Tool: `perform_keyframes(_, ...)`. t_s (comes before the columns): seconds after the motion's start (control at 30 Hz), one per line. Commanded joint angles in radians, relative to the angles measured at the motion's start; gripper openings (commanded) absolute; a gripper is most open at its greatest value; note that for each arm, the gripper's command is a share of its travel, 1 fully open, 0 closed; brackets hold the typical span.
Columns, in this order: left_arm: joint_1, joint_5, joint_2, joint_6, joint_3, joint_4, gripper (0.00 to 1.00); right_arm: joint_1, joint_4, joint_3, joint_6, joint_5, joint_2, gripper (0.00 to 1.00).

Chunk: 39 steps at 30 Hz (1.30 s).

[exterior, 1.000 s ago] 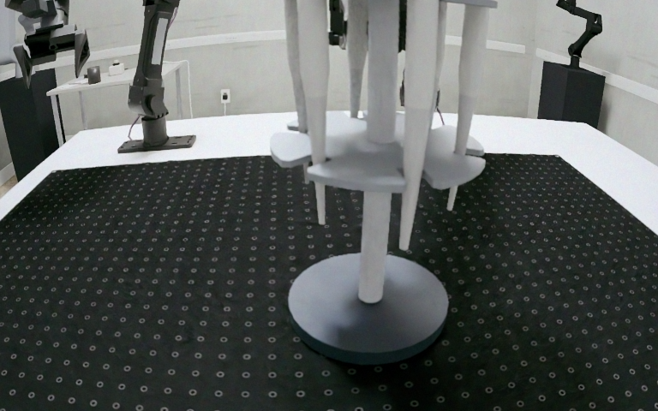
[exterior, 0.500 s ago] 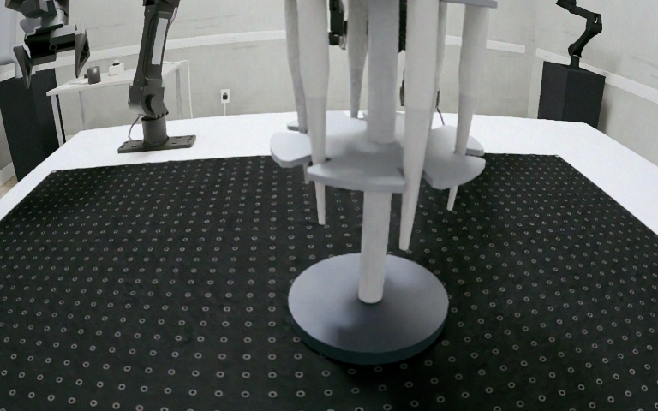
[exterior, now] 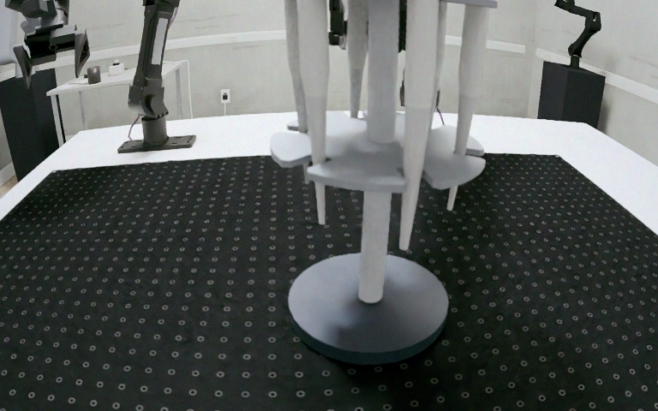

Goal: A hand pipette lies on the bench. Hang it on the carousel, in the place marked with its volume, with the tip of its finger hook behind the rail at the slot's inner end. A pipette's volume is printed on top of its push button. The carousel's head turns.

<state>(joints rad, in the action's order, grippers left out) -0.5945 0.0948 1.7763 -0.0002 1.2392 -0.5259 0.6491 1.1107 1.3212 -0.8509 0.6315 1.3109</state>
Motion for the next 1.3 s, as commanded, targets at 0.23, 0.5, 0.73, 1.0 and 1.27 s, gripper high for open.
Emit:
perform_keyframes(0.23,0.003,-0.002,-0.033,0.001,0.028,-0.012,0.12,0.009,-0.008,0.020,-0.006,0.016,0.006,1.00)
perform_keyframes(0.5,0.003,-0.002,-0.033,0.001,0.028,-0.012,0.12,0.009,-0.008,0.020,-0.006,0.016,0.006,1.00)
perform_keyframes(0.73,0.003,-0.002,-0.042,0.021,0.051,0.066,0.12,0.009,-0.008,0.020,-0.006,0.016,0.006,1.00)
perform_keyframes(1.0,0.009,-0.005,-0.053,0.023,0.077,0.111,0.12,0.009,-0.008,0.020,-0.006,0.016,0.006,1.00)
perform_keyframes(1.27,0.009,-0.006,-0.059,0.021,0.087,0.128,0.12,0.009,-0.008,0.020,-0.006,0.016,0.006,1.00)
